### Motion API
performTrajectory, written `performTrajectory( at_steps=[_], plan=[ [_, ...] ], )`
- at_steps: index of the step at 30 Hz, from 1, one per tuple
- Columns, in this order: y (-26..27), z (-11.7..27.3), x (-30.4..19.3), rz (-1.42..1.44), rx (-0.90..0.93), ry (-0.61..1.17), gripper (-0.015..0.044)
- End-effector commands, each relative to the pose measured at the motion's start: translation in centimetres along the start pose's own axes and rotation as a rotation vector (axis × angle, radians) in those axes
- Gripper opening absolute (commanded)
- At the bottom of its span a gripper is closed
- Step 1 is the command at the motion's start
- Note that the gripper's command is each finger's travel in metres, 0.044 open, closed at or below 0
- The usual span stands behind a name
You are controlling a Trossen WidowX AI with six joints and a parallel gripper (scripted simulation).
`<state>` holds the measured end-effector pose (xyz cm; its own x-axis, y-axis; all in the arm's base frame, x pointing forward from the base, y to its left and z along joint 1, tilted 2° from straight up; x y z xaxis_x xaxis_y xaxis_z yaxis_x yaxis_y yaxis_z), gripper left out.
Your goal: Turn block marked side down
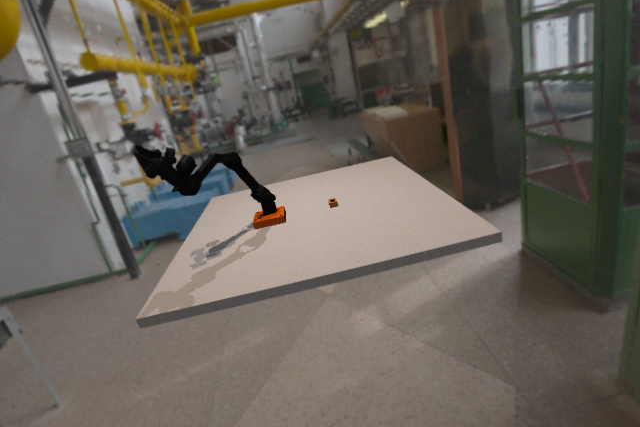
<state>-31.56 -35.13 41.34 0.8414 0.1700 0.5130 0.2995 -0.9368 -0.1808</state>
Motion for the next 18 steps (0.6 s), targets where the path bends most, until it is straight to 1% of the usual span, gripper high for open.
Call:
performTrajectory(
  at_steps=[1,2,4,11,18],
  plan=[
    [0.1,0.0,0.0,-0.003,0.003,0.001,0.0426],
    [0.4,0.0,0.2,-0.011,0.01,0.006,0.044],
    [1.6,0.2,0.8,-0.042,0.041,0.022,0.044],
    [8.5,1.8,4.7,-0.214,0.23,0.121,0.044],
    [16.4,5.7,9.7,-0.363,0.499,0.248,0.044]
  ],
)
Point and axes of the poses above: the point midway between the two fingers, 35 mm back from their tips, its own z axis back along the fingers, its own y axis across the jaws, x = y × z, the point moved 7 cm from there along z, back along the fingers, and after that the axes turned 2 degrees about -z, right-handed, at the moved point
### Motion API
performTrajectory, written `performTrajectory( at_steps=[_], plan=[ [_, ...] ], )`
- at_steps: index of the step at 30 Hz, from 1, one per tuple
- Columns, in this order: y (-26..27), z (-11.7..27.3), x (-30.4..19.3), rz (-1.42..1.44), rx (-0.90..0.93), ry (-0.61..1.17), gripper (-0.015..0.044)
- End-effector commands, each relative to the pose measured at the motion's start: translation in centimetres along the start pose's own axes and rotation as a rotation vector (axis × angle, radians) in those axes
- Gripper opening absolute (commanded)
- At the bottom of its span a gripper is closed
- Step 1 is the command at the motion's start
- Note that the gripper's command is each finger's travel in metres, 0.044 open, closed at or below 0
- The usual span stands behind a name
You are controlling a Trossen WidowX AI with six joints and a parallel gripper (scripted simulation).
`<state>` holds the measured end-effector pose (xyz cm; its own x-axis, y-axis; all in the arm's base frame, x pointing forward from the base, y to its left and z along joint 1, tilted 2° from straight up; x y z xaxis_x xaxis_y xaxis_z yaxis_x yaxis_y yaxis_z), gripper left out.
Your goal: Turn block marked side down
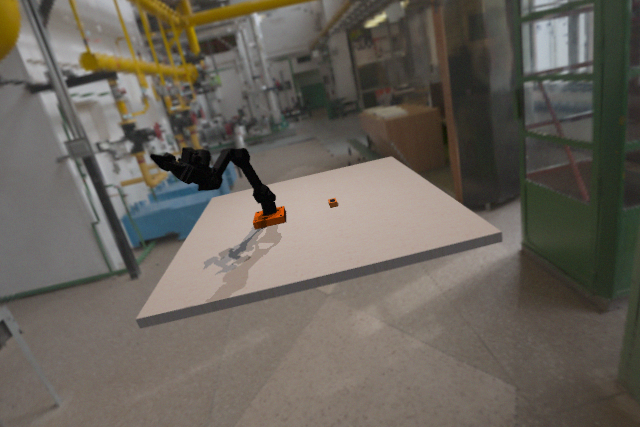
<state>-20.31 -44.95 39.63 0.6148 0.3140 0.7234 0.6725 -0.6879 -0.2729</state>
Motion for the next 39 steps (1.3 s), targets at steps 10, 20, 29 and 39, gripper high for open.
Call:
performTrajectory(
  at_steps=[10,20,29,39],
  plan=[
    [17.2,6.6,5.9,-0.227,0.514,0.253,0.044],
    [26.5,15.8,11.6,-0.291,0.901,0.428,0.044],
    [31.3,26.3,17.3,-0.269,1.253,0.57,0.044],
    [31.7,39.2,23.3,-0.138,1.641,0.708,0.044]
  ],
)
Point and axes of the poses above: the point midway between the two fingers, 35 mm back from their tips, its own z axis back along the fingers, its own y axis across the jaws, x = y × z, the point moved 7 cm from there along z, back along the fingers, and after that the axes turned 2 degrees about -z, right-handed, at the moved point
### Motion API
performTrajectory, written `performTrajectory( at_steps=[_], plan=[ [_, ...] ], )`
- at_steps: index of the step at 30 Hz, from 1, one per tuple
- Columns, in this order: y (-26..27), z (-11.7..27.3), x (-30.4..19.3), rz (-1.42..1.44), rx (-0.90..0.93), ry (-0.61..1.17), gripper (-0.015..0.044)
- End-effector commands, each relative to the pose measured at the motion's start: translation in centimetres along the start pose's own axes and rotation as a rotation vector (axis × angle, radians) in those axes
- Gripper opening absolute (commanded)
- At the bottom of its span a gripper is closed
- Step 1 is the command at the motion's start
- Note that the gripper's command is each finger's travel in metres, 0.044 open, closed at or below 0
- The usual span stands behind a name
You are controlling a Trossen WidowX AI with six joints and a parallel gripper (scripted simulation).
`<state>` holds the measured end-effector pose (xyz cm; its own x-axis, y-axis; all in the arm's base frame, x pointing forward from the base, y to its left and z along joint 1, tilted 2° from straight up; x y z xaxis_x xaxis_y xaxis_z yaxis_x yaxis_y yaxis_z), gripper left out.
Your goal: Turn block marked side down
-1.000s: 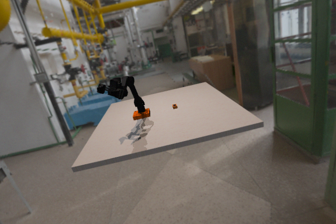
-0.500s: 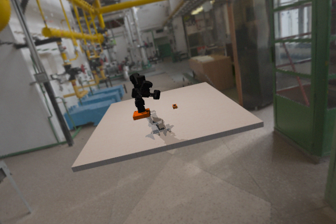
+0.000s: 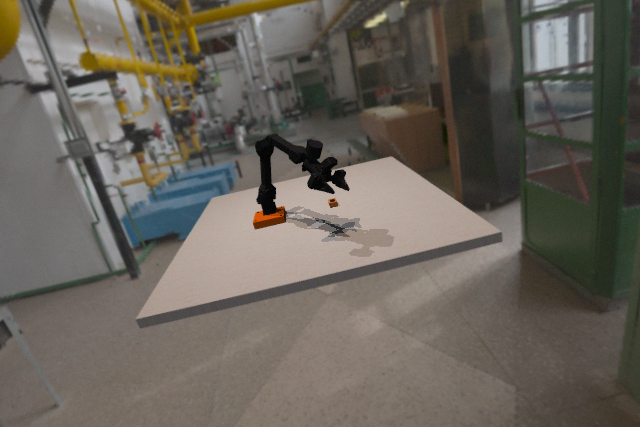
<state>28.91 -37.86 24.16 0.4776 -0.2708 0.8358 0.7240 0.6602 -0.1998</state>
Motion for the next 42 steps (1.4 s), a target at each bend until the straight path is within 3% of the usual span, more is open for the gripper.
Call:
performTrajectory(
  at_steps=[1,11,23,42],
  plan=[
    [6.2,1.2,-1.2,0.043,0.144,0.119,0.044],
    [18.7,6.9,-5.4,0.218,0.415,0.422,0.044],
    [27.7,18.8,-12.8,0.564,0.608,0.83,0.044],
    [28.2,17.3,-16.0,0.589,0.612,0.854,0.044]
  ],
)
Point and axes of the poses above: the point midway between the two fingers, 35 mm back from their tips, its own z axis back along the fingers, its own y axis across the jaws, x = y × z, the point moved 7 cm from there along z, back along the fingers, and after that the axes turned 2 degrees about -z, right-handed, at the moved point
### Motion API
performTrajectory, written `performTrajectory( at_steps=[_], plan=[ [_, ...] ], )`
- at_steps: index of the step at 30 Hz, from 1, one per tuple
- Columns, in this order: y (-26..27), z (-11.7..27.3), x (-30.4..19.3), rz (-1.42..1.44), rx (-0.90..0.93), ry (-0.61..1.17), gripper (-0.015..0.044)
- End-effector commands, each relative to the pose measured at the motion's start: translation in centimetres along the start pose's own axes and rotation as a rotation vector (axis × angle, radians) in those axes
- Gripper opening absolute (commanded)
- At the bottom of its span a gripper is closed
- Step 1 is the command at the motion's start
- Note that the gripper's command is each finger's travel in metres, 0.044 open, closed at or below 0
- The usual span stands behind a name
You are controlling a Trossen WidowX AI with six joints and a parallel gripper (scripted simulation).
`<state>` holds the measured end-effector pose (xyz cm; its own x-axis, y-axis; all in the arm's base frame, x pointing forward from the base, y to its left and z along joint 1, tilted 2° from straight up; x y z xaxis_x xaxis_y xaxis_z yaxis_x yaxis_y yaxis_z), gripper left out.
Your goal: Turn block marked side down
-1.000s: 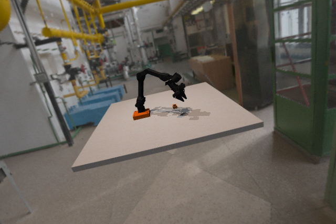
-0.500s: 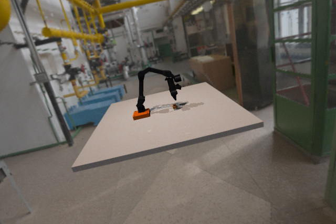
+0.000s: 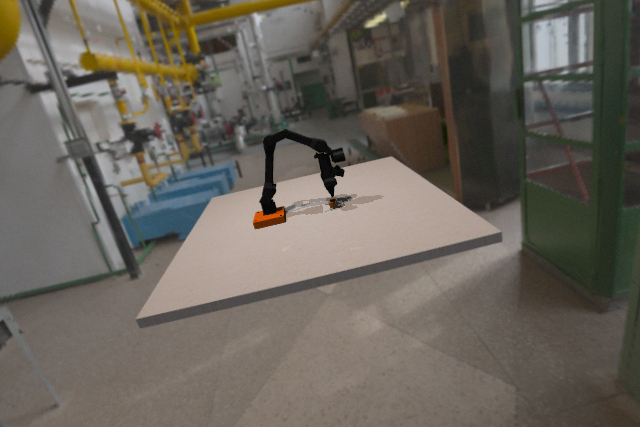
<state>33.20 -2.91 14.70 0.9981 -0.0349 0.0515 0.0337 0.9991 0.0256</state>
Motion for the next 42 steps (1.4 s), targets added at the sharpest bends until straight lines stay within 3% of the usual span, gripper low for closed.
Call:
performTrajectory(
  at_steps=[1,35,42],
  plan=[
    [0.1,-0.8,-0.1,-0.005,0.006,0.008,0.044],
    [0.1,-5.4,-0.3,-0.005,0.006,0.008,0.044],
    [0.1,-5.4,-0.3,-0.005,0.006,0.008,0.0276]
  ],
)
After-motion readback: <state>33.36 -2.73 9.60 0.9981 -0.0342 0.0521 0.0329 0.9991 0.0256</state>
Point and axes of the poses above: the point midway between the two fingers, 35 mm back from their tips, its own z axis back along the fingers, its own y axis across the jaws, x = y × z, the point moved 7 cm from there along z, back along the fingers, and after that the axes turned 2 degrees about -z, right-handed, at the moved point
